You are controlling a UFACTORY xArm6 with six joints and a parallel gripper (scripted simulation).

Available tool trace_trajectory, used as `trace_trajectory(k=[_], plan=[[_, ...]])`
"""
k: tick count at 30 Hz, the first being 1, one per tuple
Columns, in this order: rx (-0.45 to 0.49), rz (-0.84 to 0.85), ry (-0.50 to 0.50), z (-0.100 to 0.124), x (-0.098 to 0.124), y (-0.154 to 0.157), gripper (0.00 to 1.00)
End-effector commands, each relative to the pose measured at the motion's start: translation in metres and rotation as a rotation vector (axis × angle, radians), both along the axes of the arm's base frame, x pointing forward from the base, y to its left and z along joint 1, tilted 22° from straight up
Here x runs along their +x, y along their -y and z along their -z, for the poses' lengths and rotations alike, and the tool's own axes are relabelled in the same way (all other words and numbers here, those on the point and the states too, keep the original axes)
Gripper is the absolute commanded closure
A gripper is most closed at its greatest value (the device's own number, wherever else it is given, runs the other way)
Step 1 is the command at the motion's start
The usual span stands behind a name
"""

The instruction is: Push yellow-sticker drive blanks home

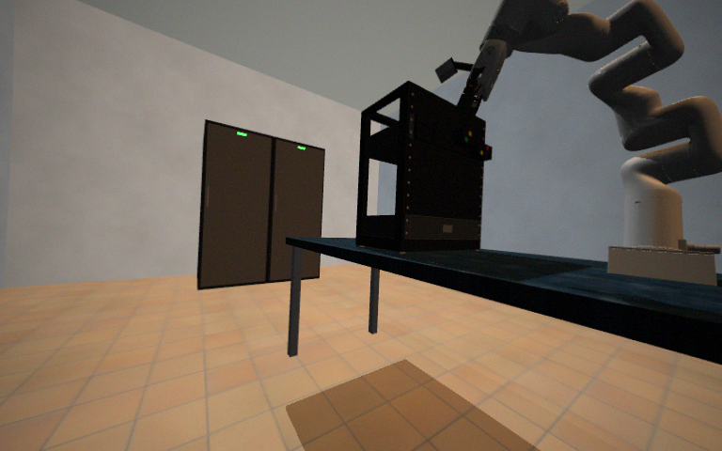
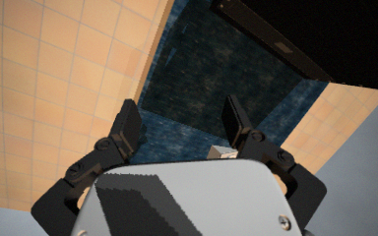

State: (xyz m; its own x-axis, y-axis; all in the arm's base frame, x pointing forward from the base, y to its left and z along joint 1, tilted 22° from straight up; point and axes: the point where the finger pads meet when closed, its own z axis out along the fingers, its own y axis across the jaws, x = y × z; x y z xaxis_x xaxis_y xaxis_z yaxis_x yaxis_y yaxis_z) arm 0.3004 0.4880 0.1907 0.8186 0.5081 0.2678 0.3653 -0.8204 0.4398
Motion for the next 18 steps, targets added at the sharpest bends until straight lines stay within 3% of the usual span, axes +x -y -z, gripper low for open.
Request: trace_trajectory(k=[1,18], plan=[[0.005,-0.001,0.002,-0.002,0.0,-0.001,0.0],[-0.049,-0.082,0.035,-0.026,-0.007,0.017,0.0]])
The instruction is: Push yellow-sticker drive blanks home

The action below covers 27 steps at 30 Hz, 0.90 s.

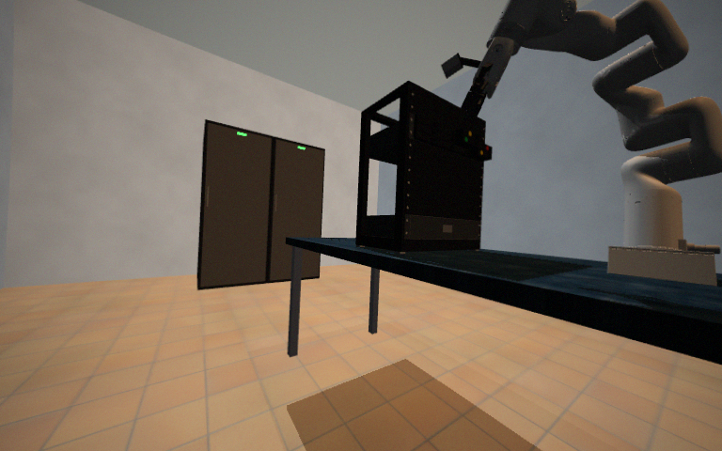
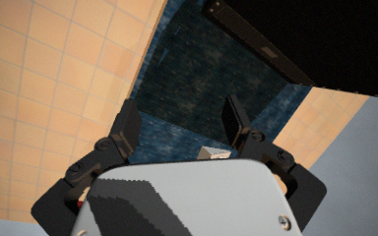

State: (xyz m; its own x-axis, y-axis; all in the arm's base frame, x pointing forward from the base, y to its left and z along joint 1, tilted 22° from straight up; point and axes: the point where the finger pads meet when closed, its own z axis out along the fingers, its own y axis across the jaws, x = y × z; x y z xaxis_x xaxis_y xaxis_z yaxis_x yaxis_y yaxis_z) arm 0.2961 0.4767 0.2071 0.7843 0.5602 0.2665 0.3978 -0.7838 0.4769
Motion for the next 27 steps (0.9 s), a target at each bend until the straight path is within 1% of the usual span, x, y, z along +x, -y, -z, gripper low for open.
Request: trace_trajectory(k=[1,6,11,12,14,16,19,20,22,25,27], plan=[[-0.023,-0.042,0.019,-0.014,-0.003,0.009,0.0],[-0.085,-0.128,0.057,-0.038,-0.01,0.03,0.0],[-0.169,-0.236,0.111,-0.069,-0.018,0.059,0.0],[-0.169,-0.236,0.111,-0.069,-0.018,0.059,0.0],[-0.209,-0.283,0.136,-0.082,-0.021,0.074,0.0],[-0.209,-0.283,0.136,-0.082,-0.021,0.074,0.0],[-0.275,-0.355,0.178,-0.102,-0.026,0.097,0.0],[-0.275,-0.355,0.178,-0.102,-0.026,0.097,0.0],[-0.322,-0.403,0.209,-0.115,-0.029,0.114,0.0],[-0.346,-0.427,0.224,-0.121,-0.03,0.122,0.0],[-0.396,-0.474,0.257,-0.133,-0.033,0.14,0.0]])
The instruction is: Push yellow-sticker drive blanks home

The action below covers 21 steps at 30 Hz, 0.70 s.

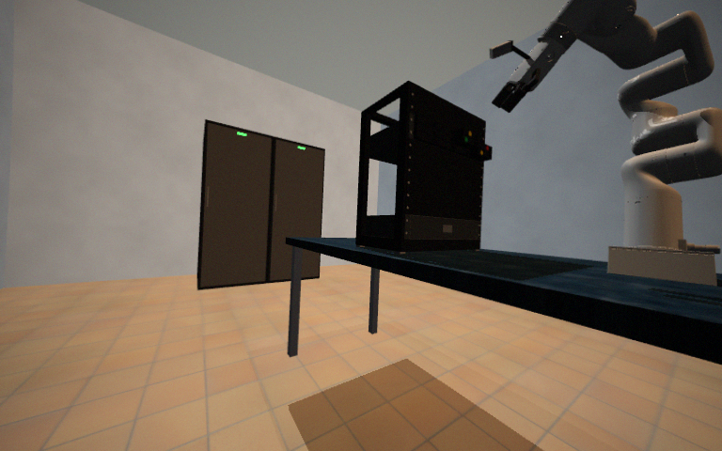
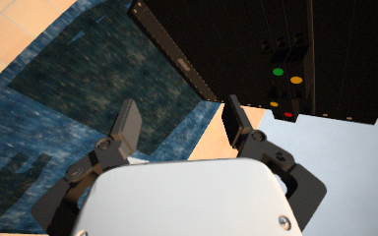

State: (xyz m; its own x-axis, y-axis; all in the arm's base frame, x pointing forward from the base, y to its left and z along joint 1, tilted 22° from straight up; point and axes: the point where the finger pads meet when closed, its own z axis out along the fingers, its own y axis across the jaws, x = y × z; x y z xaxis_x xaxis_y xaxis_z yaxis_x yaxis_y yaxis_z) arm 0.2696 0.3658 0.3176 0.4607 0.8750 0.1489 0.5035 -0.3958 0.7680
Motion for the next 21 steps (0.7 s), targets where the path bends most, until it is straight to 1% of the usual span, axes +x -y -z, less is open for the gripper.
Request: trace_trajectory(k=[1,4,6,9,12,14,15,17,18,20,21], plan=[[-0.064,-0.094,0.057,-0.022,-0.006,0.029,0.0],[-0.113,-0.139,0.092,-0.033,-0.008,0.046,0.0],[-0.113,-0.139,0.092,-0.033,-0.008,0.046,0.0],[-0.189,-0.202,0.148,-0.048,-0.011,0.073,0.0],[-0.213,-0.222,0.167,-0.052,-0.012,0.082,0.0],[-0.263,-0.258,0.206,-0.059,-0.013,0.098,0.0],[-0.263,-0.258,0.206,-0.059,-0.013,0.098,0.0],[-0.311,-0.291,0.244,-0.065,-0.014,0.114,0.0],[-0.311,-0.291,0.244,-0.065,-0.014,0.114,0.0],[-0.358,-0.32,0.282,-0.07,-0.014,0.129,0.0],[-0.358,-0.32,0.282,-0.07,-0.014,0.129,0.0]])
